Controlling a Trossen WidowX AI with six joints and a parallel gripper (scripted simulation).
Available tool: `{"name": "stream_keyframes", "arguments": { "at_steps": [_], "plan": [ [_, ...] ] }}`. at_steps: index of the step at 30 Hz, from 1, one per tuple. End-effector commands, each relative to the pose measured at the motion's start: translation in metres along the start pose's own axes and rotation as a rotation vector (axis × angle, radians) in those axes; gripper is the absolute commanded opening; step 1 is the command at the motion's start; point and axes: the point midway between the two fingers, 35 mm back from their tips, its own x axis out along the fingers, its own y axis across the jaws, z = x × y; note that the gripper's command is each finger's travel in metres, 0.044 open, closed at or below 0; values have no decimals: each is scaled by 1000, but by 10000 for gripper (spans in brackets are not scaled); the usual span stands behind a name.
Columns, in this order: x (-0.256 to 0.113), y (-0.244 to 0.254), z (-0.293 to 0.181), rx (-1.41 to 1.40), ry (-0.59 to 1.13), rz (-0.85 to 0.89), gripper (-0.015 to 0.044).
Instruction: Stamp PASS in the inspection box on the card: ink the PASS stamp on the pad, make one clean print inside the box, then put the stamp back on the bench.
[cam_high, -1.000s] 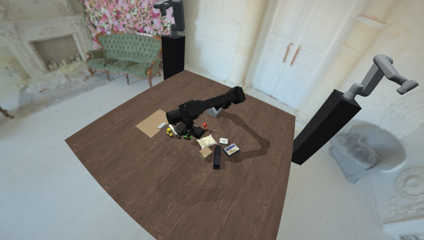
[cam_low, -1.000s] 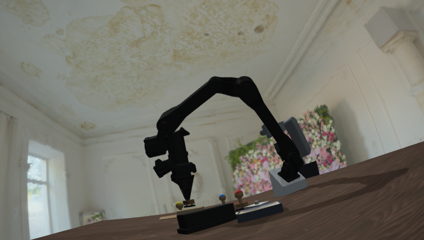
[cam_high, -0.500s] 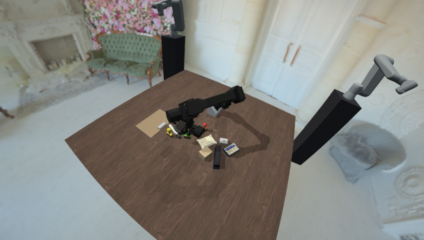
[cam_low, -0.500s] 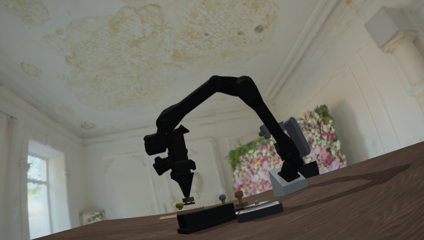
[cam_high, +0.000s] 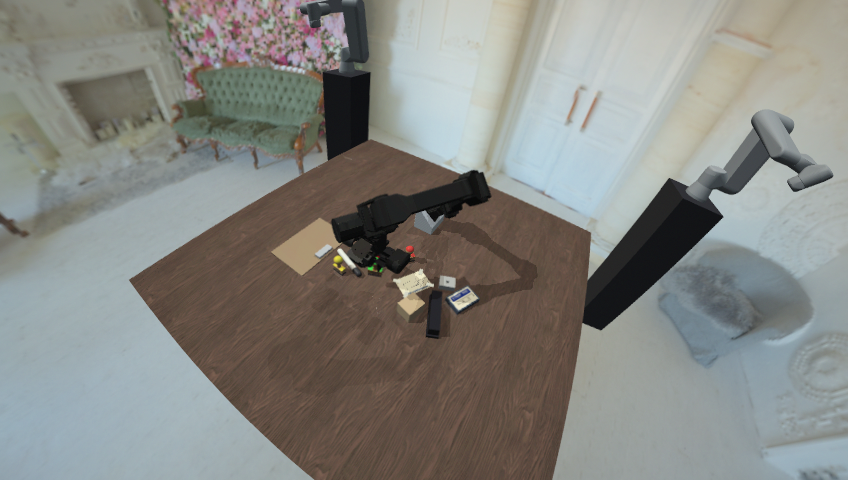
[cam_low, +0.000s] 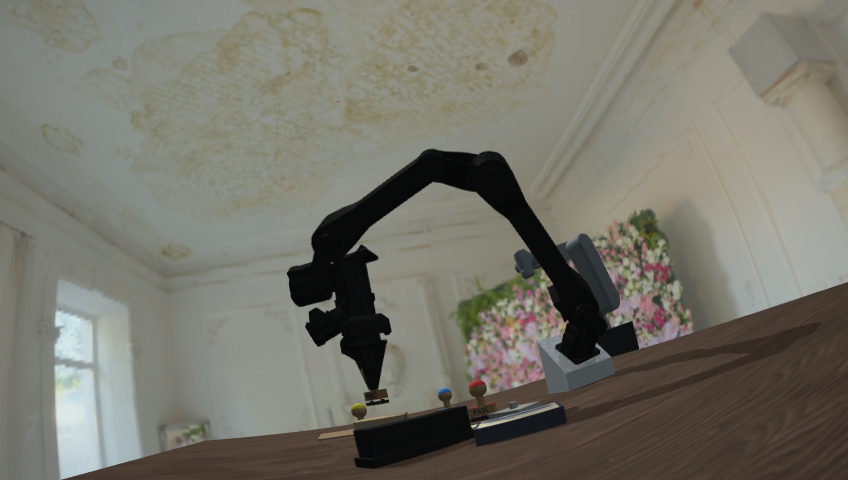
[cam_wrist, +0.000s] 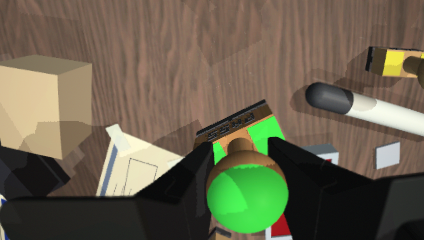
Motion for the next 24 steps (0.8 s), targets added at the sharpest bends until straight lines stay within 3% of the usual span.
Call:
{"name": "stream_keyframes", "arguments": {
  "at_steps": [1,13,24],
  "plan": [
    [-3,0,0,-7,0,-4,0],
    [-9,0,-1,-7,0,-4,0],
    [-12,-31,-44,-4,1,-10,0]
  ]
}}
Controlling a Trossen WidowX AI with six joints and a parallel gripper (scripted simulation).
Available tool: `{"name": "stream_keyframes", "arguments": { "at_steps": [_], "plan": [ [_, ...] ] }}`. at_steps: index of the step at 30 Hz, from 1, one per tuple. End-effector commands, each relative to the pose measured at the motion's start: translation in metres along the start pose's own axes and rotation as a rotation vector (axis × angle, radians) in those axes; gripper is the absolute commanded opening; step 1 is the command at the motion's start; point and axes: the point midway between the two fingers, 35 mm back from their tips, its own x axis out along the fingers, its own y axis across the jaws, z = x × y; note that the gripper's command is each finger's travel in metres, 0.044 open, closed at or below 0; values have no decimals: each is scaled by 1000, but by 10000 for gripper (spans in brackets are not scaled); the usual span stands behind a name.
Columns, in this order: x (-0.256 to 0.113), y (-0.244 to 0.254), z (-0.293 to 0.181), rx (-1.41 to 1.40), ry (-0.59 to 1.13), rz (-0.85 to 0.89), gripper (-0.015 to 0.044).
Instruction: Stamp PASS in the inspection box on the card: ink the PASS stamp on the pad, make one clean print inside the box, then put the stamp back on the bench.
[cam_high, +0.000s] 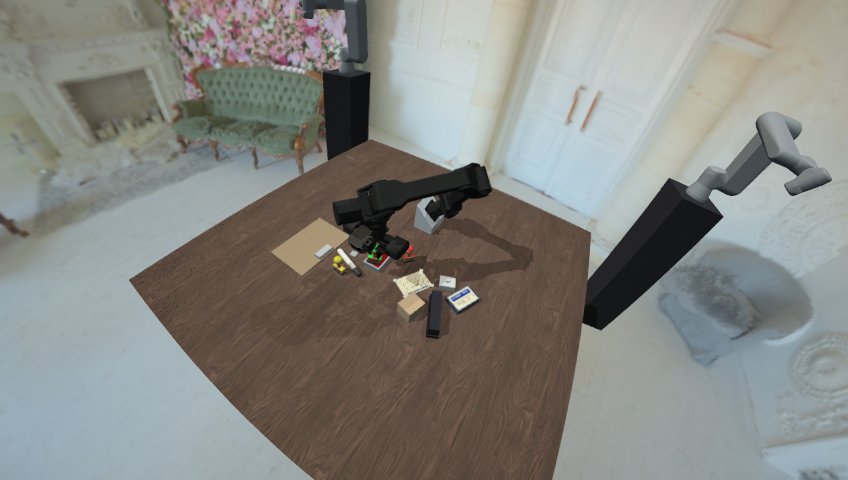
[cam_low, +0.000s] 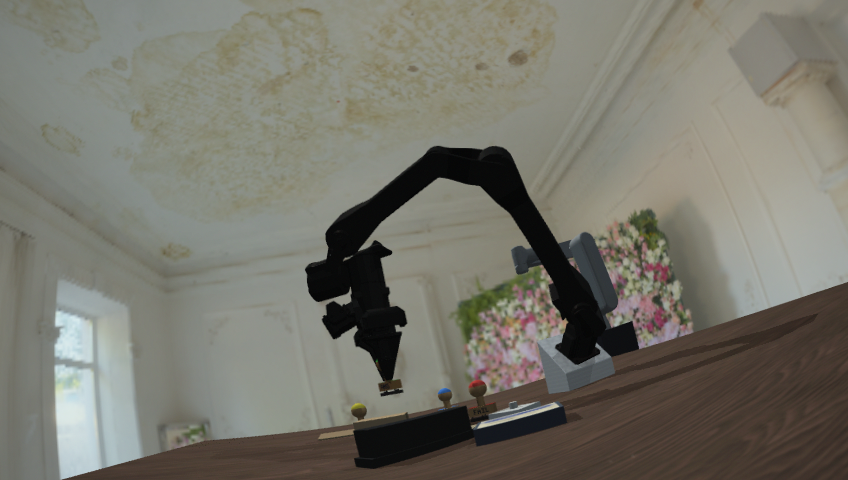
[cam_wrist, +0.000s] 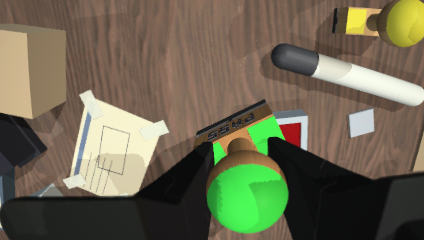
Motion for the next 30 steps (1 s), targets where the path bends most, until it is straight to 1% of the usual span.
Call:
{"name": "stream_keyframes", "arguments": {
  "at_steps": [1,11,30],
  "plan": [
    [-1,-10,-20,-6,2,-4,0],
    [1,-29,-63,-5,4,0,0],
    [10,-30,-63,-4,4,0,0]
  ]
}}
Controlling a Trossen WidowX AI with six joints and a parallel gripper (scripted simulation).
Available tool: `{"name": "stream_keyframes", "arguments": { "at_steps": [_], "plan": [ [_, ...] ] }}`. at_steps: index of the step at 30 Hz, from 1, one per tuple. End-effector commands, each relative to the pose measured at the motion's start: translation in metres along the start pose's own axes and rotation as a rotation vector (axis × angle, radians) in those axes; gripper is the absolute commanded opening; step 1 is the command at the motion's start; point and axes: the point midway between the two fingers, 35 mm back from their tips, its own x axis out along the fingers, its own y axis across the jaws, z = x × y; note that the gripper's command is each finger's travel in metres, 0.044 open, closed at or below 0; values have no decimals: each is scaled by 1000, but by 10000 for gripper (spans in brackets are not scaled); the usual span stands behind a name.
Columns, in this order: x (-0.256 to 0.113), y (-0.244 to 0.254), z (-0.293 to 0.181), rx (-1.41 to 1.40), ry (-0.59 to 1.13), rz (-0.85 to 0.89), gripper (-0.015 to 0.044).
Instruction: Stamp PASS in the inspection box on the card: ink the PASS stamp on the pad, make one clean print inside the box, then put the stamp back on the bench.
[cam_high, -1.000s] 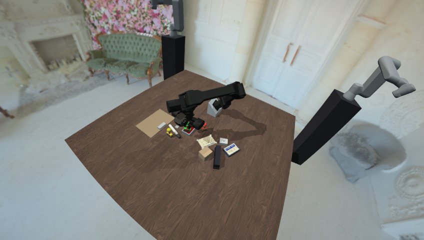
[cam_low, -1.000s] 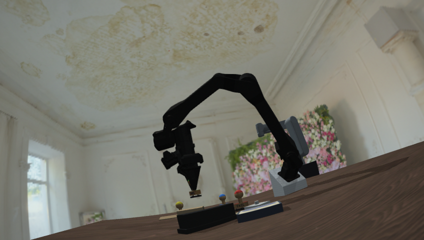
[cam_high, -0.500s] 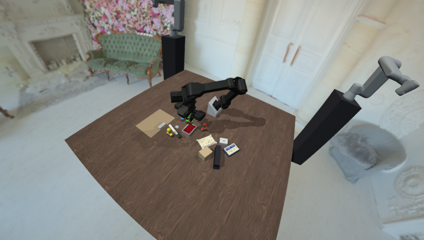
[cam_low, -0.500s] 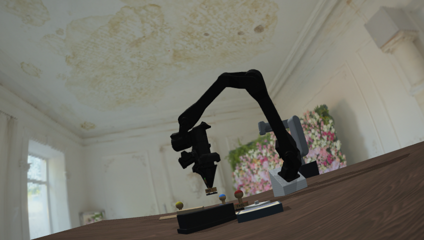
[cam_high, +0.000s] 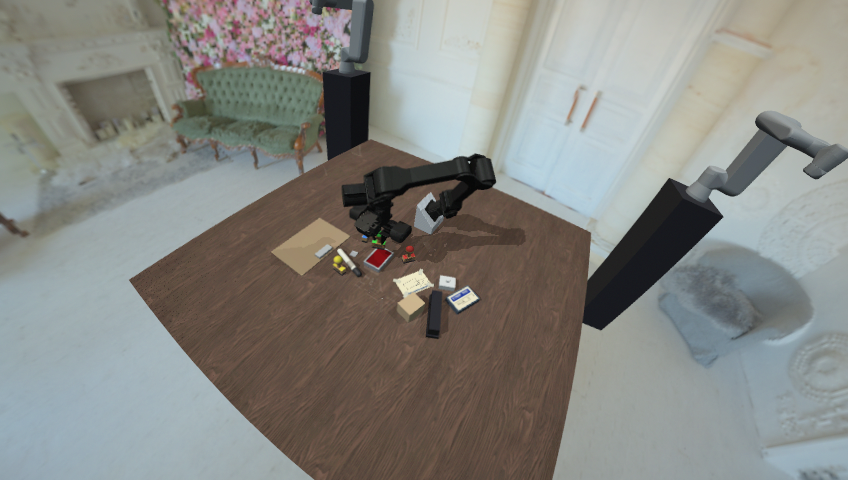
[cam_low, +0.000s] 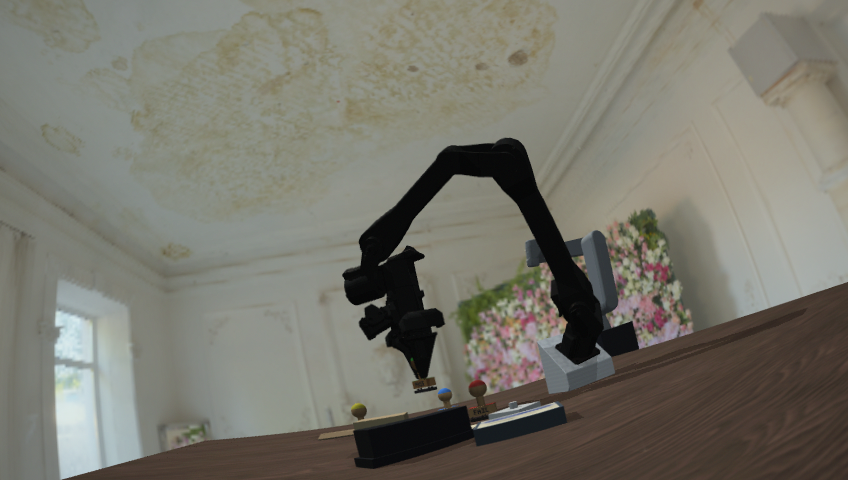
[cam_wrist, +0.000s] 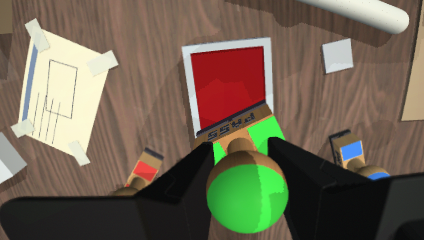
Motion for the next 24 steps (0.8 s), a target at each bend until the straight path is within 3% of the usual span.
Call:
{"name": "stream_keyframes", "arguments": {
  "at_steps": [1,24],
  "plan": [
    [4,0,-1,7,2,3,0],
    [20,0,-1,6,2,4,0]
  ]
}}
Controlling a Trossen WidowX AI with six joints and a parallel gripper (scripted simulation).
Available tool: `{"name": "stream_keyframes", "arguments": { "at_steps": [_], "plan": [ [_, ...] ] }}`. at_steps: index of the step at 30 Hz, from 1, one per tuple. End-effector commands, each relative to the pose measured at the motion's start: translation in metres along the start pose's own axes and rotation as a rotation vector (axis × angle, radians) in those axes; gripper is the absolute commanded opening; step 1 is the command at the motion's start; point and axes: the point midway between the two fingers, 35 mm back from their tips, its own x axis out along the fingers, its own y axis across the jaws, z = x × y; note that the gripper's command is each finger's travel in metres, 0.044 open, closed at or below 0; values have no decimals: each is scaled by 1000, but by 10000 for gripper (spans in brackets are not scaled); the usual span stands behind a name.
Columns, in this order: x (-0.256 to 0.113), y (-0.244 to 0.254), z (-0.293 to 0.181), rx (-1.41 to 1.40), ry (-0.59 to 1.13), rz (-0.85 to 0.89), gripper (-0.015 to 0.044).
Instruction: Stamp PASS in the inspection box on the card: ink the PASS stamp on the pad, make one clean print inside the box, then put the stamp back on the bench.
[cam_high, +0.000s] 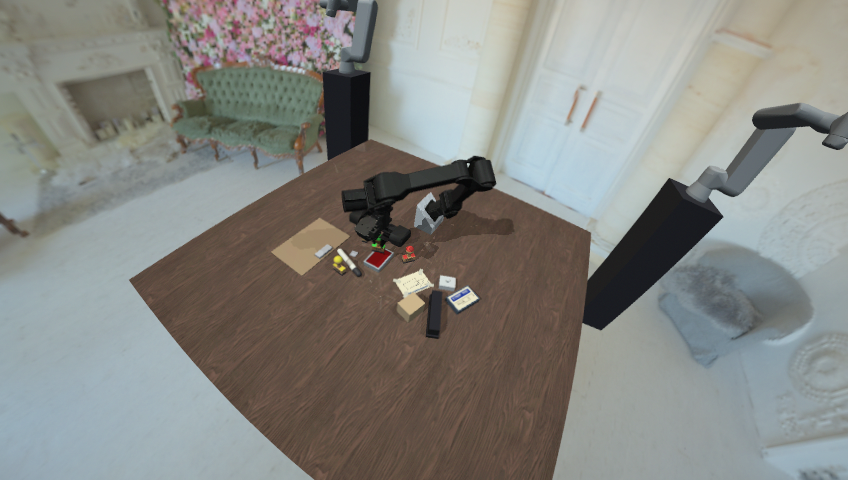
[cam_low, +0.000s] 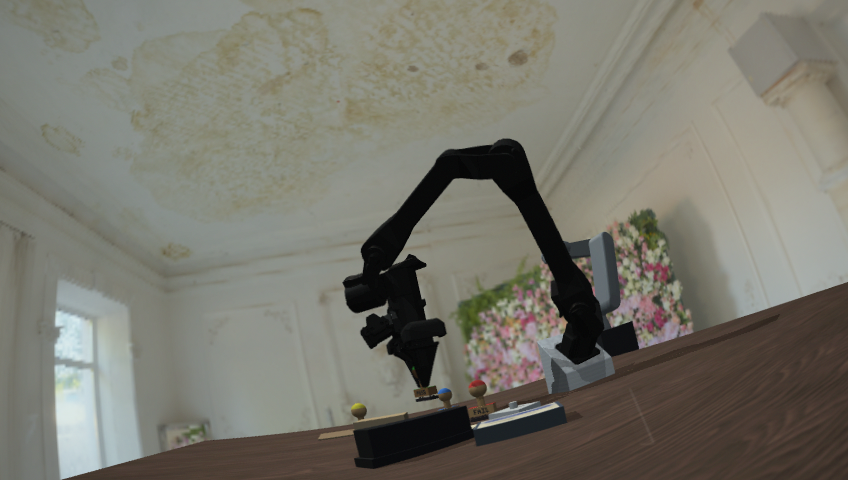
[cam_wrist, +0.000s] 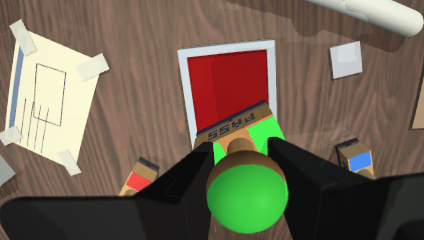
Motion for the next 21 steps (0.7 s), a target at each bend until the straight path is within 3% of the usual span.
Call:
{"name": "stream_keyframes", "arguments": {
  "at_steps": [1,21],
  "plan": [
    [5,0,-1,9,3,6,0],
    [18,1,-2,8,2,7,0]
  ]
}}
